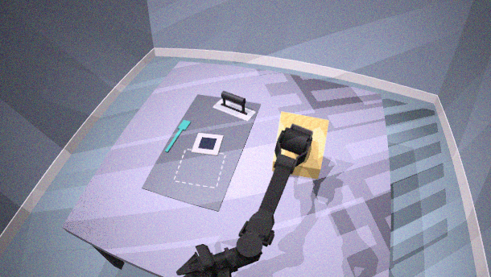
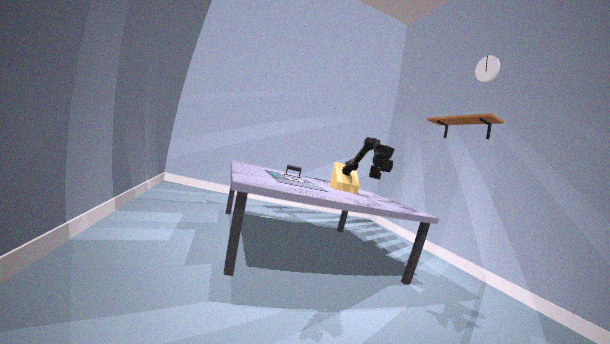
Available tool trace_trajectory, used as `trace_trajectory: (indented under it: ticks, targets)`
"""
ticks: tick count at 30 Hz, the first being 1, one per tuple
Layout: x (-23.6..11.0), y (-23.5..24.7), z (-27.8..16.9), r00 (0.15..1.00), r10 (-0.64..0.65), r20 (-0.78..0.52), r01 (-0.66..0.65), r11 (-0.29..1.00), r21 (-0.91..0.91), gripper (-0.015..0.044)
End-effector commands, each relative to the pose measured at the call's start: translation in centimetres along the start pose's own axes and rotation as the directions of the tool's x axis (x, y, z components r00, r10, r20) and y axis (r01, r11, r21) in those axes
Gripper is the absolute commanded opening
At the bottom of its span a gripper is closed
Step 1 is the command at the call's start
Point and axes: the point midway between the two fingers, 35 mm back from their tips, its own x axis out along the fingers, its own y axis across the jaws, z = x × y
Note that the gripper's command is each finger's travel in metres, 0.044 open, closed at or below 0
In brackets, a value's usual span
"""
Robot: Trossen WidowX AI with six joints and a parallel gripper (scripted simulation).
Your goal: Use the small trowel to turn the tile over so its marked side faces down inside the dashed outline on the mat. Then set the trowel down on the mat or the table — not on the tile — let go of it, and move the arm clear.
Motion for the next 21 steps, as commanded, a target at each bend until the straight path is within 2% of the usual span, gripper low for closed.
trace_trajectory:
  ticks: [1,21]
  targets:
    - [1.6,2.0,-2.3,0.999,0.023,-0.038,-0.025,0.998,-0.057,0.027]
    - [8.2,9.6,-15.3,0.963,0.159,-0.216,-0.203,0.959,-0.199,0.027]
